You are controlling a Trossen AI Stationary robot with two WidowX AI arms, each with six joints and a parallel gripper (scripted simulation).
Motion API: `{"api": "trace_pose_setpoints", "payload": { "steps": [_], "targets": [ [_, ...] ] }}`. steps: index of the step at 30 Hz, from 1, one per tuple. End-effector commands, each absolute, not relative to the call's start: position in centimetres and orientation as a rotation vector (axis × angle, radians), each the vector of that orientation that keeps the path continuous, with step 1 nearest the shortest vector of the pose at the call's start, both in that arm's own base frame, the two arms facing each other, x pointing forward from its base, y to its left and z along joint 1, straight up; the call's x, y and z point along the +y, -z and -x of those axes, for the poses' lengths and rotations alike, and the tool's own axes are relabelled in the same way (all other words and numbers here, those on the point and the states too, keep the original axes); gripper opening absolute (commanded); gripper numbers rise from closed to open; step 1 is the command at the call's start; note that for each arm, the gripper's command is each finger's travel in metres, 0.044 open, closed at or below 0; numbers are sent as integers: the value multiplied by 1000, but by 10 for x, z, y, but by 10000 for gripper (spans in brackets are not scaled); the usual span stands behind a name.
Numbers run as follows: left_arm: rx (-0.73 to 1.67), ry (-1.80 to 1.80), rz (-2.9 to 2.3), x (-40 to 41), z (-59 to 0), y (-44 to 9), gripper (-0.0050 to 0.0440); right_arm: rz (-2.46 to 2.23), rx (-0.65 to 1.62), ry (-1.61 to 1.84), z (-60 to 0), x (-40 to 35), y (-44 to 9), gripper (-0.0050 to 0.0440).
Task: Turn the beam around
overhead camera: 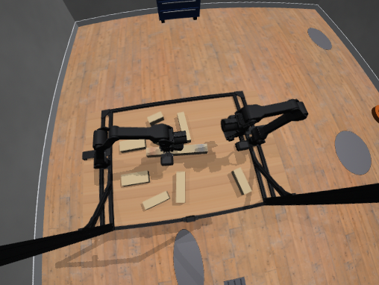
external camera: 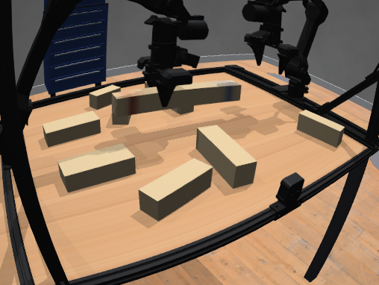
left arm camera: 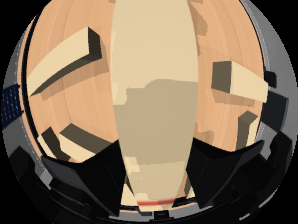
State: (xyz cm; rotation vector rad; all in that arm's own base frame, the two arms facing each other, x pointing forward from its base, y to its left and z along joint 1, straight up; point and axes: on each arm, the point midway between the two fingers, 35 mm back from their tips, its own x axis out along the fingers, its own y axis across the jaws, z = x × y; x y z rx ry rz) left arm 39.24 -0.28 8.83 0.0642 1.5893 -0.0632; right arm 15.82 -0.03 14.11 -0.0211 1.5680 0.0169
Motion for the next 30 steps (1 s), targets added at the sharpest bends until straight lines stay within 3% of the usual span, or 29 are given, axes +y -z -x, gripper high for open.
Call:
{"api": "trace_pose_setpoints", "payload": {
  "steps": [1,30],
  "targets": [
    [1569,86,-86,-2,-390,-95,0,20,1571,-20,-157,0,-141,440],
    [1550,297,-297,2,-369,-95,0,20,1571,-20,-157,0,-141,440]
  ]
}}
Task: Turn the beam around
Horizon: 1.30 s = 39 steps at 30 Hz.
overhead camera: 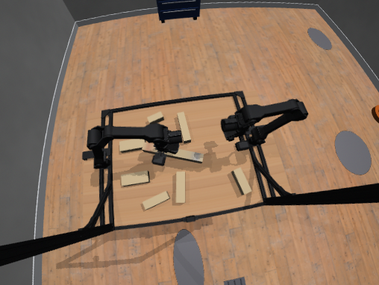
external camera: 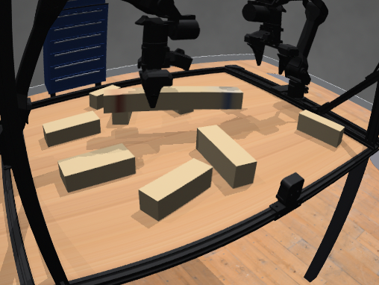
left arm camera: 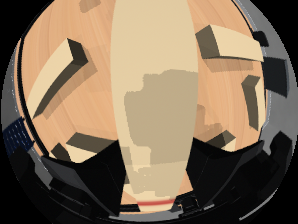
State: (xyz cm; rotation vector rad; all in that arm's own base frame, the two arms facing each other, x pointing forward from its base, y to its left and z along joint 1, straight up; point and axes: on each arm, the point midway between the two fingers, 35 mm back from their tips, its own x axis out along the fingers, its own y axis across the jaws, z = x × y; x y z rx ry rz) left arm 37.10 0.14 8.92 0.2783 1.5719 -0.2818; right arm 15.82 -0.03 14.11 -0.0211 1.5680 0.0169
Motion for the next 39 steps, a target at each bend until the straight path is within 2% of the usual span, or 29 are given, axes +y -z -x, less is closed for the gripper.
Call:
{"api": "trace_pose_setpoints", "payload": {
  "steps": [1,39],
  "targets": [
    [1550,297,-297,2,-369,-95,0,20,1571,-20,-157,0,-141,440],
    [1489,591,-591,8,-340,-95,0,20,1571,-20,-157,0,-141,440]
  ]
}}
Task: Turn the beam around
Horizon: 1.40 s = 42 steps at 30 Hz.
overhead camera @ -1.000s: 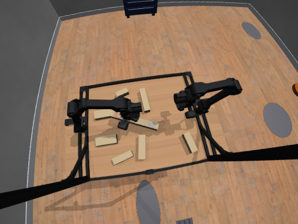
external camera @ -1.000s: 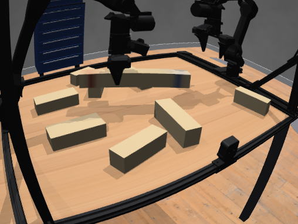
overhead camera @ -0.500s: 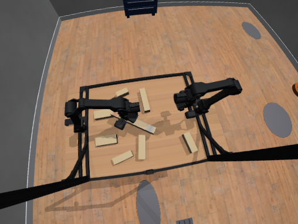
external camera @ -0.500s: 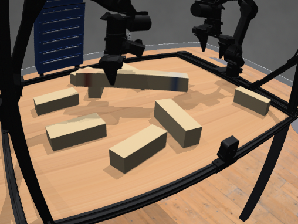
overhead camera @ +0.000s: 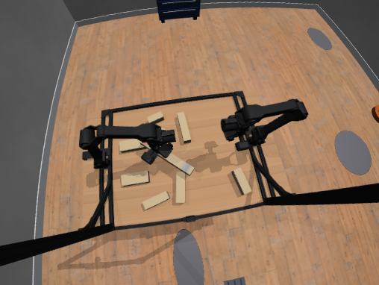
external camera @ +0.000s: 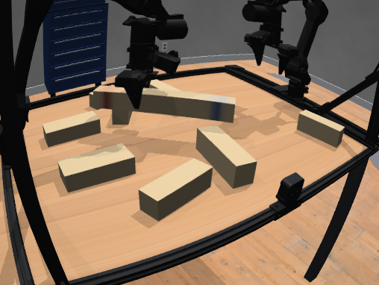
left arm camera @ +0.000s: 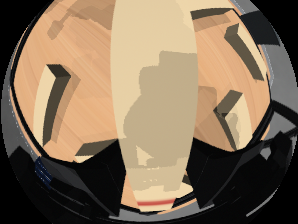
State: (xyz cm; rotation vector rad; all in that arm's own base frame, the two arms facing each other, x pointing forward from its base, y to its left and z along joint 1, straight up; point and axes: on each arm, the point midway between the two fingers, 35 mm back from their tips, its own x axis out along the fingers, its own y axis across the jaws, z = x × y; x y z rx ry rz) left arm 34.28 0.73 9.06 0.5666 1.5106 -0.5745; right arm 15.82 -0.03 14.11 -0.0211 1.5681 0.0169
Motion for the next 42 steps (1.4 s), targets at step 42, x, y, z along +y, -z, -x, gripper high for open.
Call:
{"api": "trace_pose_setpoints", "payload": {
  "steps": [42],
  "targets": [
    [1370,916,-916,15,-305,-96,0,20,1571,-20,-157,0,-141,440]
  ]
}}
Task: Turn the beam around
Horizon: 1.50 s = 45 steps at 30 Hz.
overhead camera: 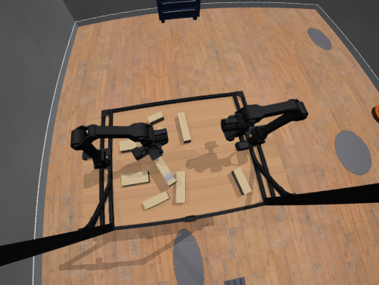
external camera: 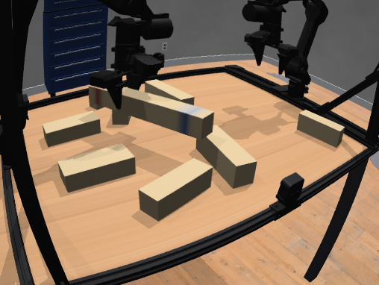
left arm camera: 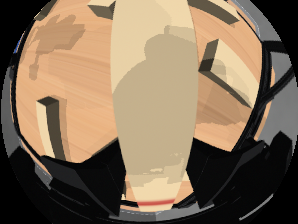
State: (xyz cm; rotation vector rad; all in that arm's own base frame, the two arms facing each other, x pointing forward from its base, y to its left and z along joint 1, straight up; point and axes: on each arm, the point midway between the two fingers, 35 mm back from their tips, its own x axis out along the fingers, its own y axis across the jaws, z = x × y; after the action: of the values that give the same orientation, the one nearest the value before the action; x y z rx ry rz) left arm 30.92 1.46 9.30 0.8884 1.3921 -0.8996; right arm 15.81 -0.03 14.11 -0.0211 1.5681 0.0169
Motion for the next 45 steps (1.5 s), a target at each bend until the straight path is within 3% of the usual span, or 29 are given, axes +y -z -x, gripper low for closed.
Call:
{"api": "trace_pose_setpoints", "payload": {
  "steps": [1,45],
  "targets": [
    [1366,924,-924,16,-304,-97,0,20,1571,-20,-157,0,-141,440],
    [1260,1127,-1127,28,-246,-97,0,20,1571,-20,-157,0,-141,440]
  ]
}}
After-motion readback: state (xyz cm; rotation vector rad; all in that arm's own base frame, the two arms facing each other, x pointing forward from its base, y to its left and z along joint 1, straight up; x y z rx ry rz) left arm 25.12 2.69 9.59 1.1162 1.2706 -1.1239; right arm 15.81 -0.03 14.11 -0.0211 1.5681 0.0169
